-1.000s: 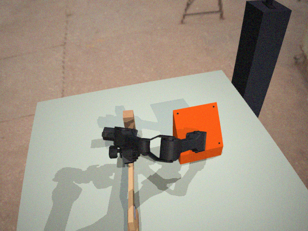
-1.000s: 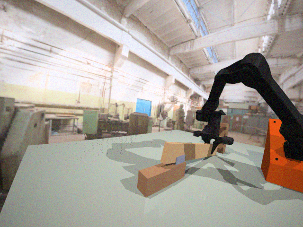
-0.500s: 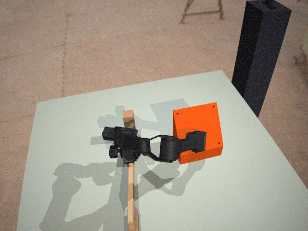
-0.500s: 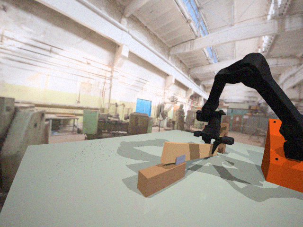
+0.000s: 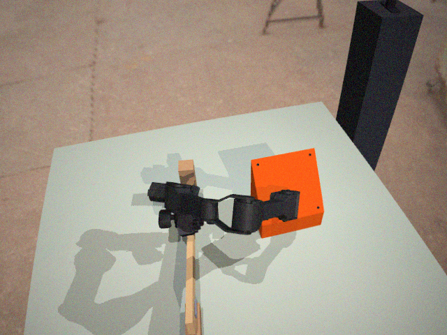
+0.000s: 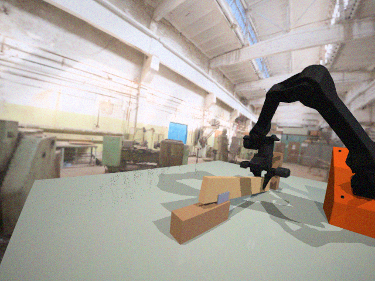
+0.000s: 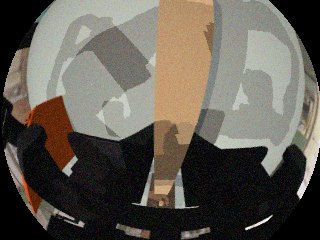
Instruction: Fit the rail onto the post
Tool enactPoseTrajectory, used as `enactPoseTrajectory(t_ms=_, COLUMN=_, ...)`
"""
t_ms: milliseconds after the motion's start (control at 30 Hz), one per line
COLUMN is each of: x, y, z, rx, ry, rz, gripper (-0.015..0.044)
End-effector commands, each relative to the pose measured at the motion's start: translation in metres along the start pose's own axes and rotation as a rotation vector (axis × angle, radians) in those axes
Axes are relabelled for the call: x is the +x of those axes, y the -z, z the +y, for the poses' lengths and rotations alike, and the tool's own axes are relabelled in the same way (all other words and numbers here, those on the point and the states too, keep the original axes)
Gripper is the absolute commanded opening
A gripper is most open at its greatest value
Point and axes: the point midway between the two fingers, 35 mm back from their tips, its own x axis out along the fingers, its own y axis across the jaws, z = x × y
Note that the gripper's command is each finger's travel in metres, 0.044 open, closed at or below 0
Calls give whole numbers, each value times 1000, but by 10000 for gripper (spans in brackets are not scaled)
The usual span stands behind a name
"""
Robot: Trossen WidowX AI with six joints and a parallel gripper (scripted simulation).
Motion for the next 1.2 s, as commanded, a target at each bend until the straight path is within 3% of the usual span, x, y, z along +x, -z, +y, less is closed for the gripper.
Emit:
enactPoseTrajectory(t_ms=0, x=-5, y=-1, z=-4, rx=-7, ry=12, rz=-5, gripper=0)
enactPoseTrajectory(t_ms=1167, x=-23, y=-1, z=-6, rx=-7, ry=12, rz=-4, gripper=0)
